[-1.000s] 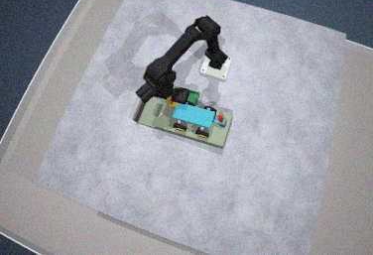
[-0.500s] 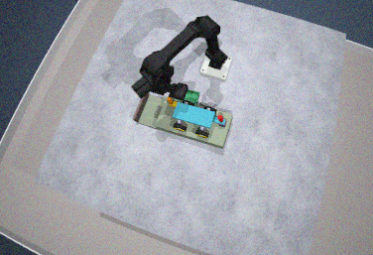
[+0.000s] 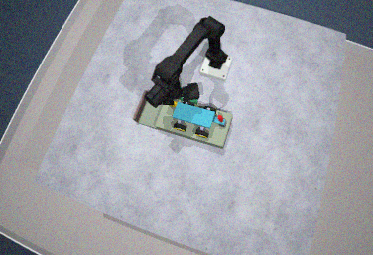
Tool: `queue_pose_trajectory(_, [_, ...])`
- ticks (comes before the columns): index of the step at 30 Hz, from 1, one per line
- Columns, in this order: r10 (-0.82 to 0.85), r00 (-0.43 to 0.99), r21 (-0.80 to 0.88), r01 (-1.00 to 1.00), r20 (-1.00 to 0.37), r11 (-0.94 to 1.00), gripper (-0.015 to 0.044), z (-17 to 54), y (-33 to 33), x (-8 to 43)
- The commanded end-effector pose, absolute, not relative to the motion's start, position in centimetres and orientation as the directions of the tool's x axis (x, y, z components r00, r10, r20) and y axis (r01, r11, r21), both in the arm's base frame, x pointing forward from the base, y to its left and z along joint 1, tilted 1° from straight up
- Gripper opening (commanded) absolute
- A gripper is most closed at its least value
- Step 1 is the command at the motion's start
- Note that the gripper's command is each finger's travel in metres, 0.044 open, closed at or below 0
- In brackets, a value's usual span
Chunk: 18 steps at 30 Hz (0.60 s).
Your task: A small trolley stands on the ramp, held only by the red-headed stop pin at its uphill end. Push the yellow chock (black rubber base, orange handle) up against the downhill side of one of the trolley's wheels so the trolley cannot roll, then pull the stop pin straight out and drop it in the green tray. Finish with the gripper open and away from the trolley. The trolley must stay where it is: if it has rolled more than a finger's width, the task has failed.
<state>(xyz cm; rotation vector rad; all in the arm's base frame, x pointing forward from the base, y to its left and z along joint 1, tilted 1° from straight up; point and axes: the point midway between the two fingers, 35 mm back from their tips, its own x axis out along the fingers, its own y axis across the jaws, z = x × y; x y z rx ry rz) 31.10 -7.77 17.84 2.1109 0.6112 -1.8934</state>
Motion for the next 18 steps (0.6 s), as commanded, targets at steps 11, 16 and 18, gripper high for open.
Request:
queue_pose_trajectory(11, [0.286,0.049,-0.005,0.983,-0.957,-0.185,0.0190,20.6,5.3,31.7])
queue_pose_trajectory(16, [0.318,0.026,0.037,0.999,-0.948,0.029,0.0190,21.2,8.4,31.0])
queue_pose_trajectory(18, [0.318,0.026,0.037,0.999,-0.948,0.029,0.0190,21.2,8.4,31.0])
